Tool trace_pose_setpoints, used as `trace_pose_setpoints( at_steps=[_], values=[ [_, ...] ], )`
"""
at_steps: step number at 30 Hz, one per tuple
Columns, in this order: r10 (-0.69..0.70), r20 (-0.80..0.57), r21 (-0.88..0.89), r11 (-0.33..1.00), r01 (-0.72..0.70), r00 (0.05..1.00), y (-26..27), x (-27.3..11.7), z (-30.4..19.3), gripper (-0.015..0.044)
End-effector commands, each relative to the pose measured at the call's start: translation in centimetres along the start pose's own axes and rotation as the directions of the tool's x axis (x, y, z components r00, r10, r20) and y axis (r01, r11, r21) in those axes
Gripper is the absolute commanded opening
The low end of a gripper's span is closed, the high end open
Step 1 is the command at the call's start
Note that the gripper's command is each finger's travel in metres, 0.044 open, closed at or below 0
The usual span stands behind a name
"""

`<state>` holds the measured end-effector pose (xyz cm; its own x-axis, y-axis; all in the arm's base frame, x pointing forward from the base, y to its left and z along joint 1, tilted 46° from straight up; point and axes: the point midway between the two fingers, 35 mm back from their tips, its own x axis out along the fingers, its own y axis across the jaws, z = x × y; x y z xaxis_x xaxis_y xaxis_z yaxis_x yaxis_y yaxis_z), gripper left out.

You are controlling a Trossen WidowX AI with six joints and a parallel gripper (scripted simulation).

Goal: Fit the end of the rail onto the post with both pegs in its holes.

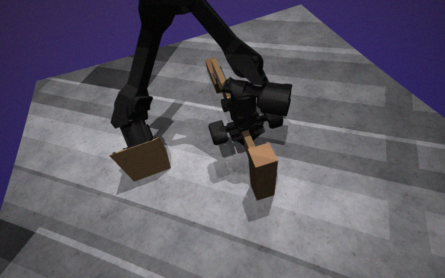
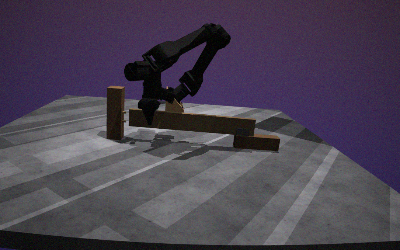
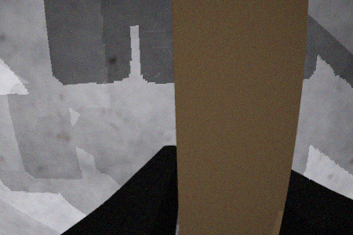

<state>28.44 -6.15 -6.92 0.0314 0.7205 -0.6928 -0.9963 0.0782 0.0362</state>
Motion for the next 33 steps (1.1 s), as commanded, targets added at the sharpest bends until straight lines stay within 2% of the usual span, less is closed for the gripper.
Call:
trace_pose_setpoints(
  at_steps=[1, 33],
  values=[
    [-0.007, -0.005, -0.001, 1.000, 0.007, 1.000, -0.11, -0.22, -0.31, 0.0000],
    [-0.007, -0.006, -0.002, 1.000, 0.007, 1.000, -0.10, -0.25, -1.21, 0.0000]
  ],
)
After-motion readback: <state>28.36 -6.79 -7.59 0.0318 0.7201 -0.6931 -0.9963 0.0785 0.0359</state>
